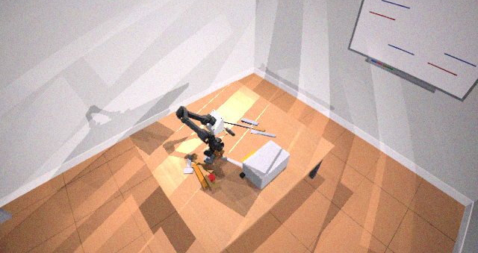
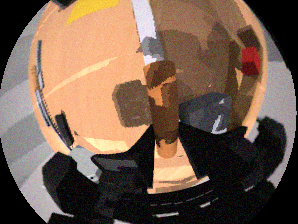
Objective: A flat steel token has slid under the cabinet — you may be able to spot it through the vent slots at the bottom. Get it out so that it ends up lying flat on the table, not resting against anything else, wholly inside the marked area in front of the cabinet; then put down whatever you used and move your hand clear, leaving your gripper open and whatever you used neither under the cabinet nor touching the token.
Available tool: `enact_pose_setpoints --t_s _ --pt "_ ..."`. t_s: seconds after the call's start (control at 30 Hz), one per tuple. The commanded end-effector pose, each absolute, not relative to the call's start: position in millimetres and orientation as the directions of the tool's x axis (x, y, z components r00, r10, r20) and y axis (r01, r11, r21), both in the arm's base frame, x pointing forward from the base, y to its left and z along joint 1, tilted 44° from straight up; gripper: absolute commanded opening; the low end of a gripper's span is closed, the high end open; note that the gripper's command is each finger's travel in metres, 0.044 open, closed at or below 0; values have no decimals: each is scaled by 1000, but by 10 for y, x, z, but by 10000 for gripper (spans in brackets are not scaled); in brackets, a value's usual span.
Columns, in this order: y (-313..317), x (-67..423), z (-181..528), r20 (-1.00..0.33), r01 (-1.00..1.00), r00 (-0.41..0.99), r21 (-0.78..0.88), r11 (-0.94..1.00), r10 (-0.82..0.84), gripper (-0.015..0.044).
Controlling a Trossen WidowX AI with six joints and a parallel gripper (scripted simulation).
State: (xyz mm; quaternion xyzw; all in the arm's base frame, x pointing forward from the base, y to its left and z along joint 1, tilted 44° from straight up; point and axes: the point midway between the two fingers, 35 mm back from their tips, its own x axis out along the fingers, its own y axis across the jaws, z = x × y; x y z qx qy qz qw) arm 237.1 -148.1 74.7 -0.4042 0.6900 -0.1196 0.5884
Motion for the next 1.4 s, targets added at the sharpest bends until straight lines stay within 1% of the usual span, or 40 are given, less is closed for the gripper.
enact_pose_setpoints --t_s 0.0,1.37 --pt "-1476 2425 737 -713 -416 16 -642 644 -701 0" --pt "-1323 2873 616 -714 -412 18 -643 645 -700 0"
